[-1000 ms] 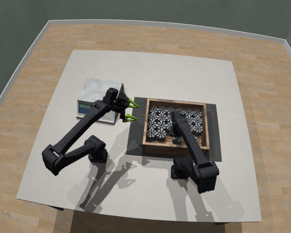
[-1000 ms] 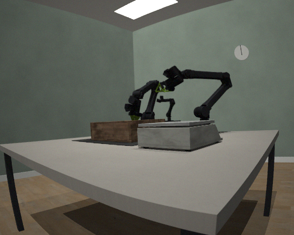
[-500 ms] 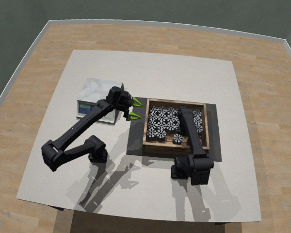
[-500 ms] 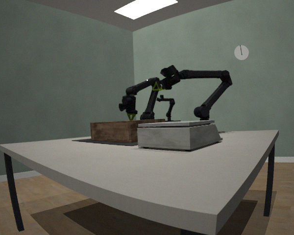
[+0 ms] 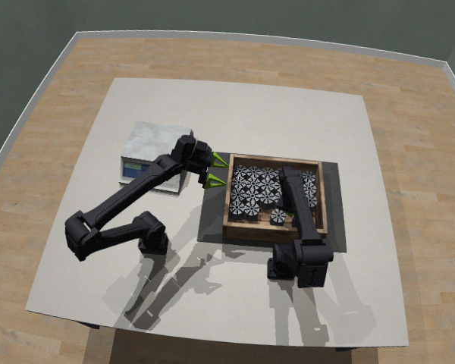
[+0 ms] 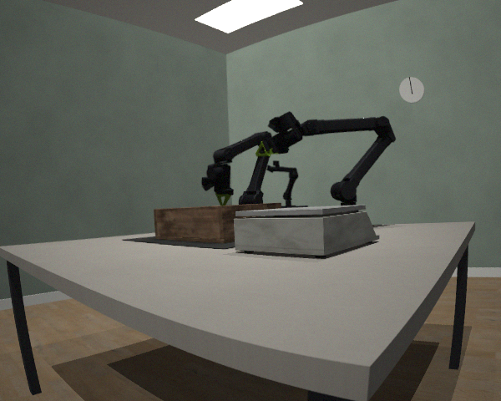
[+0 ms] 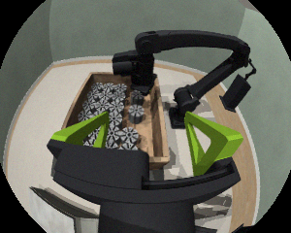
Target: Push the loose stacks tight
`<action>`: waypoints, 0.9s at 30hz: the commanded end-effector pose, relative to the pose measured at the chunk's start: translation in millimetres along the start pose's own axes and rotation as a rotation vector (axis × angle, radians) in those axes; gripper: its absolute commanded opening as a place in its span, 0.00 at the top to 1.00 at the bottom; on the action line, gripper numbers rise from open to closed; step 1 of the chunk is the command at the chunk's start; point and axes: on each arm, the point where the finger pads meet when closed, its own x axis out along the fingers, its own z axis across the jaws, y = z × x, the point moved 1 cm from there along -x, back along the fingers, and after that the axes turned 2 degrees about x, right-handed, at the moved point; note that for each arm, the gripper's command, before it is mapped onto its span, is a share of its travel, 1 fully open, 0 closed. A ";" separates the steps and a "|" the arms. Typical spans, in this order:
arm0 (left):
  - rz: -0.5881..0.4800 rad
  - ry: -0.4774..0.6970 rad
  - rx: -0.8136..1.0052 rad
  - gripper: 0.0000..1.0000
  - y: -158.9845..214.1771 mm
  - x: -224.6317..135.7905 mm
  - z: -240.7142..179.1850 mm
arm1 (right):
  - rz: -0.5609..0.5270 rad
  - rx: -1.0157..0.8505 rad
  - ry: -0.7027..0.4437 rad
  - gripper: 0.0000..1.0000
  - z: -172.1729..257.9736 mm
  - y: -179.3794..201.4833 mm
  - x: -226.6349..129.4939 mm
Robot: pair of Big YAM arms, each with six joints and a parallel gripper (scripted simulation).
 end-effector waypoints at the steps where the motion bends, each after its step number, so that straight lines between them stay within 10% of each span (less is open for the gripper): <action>1: -0.037 0.004 0.044 0.00 -46.7 9.6 2.3 | 0.000 0.001 0.005 1.00 -0.7 -4.1 10.6; 27: -0.024 0.007 0.033 0.00 -47.4 19.5 3.6 | -0.011 0.004 -0.006 1.00 25.7 -4.4 53.0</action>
